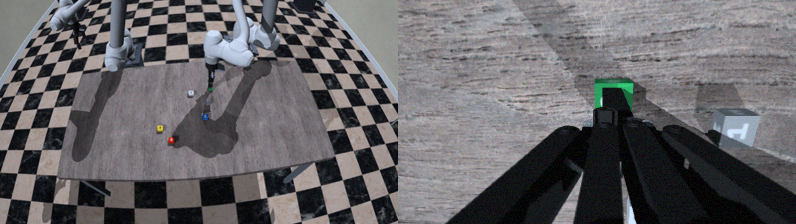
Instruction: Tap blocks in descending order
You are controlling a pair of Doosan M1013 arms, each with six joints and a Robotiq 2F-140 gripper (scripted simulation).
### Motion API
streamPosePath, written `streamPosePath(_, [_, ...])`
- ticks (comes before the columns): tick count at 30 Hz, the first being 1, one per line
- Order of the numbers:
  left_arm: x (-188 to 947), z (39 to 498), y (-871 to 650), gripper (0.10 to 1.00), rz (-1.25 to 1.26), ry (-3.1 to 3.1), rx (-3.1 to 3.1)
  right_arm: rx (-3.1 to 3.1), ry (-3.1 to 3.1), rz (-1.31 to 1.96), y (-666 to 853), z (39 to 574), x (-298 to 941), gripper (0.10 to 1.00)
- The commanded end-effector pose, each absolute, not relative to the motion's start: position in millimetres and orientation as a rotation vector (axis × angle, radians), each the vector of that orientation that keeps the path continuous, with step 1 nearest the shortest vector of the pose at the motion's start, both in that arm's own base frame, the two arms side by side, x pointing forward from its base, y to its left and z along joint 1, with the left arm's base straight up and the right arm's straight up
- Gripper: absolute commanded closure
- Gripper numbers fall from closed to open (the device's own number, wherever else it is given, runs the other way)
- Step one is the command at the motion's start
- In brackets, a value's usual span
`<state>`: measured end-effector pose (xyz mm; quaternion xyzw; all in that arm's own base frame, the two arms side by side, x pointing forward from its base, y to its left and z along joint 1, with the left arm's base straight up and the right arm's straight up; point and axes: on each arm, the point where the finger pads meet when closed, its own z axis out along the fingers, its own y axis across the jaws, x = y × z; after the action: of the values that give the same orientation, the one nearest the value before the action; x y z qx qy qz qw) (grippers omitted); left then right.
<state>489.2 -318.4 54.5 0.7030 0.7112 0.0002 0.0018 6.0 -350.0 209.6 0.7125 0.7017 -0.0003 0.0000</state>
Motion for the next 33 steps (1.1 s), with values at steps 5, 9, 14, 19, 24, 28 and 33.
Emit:
streamPosePath(5, [489.7, 52.6, -318.6, 0.999, 0.001, 2.231, 2.206, 2.238, 2.203, -0.002, -350.6, 210.3, 6.1, 0.098])
streamPosePath(9, [489.7, 52.0, -318.5, 0.999, 0.001, 2.231, 2.206, 2.238, 2.203, -0.002, -350.6, 210.3, 6.1, 0.098])
streamPosePath(14, [489.7, 69.6, -318.5, 0.999, 0.001, 2.231, 2.206, 2.238, 2.203, -0.002, -350.6, 210.3, 6.1, 0.098])
streamPosePath(19, [489.4, 88.3, -318.3, 0.999, 0.001, 2.231, 2.206, 2.238, 2.203, -0.002, -350.6, 210.3, 6.1, 0.098])
streamPosePath(24, [489.3, 102.4, -318.2, 0.999, 0.001, 2.232, 2.207, 2.238, 2.203, -0.002, -350.6, 210.3, 6.1, 0.098])
streamPosePath(28, [489.2, 109.0, -318.1, 0.999, 0.001, 2.232, 2.207, 2.238, 2.203, -0.002, -350.6, 210.3, 6.1, 0.098])
streamPosePath(33, [489.2, 115.7, -318.1, 0.999, 0.001, 2.232, 2.207, 2.238, 2.203, -0.002, -350.6, 210.3, 6.1, 0.098])
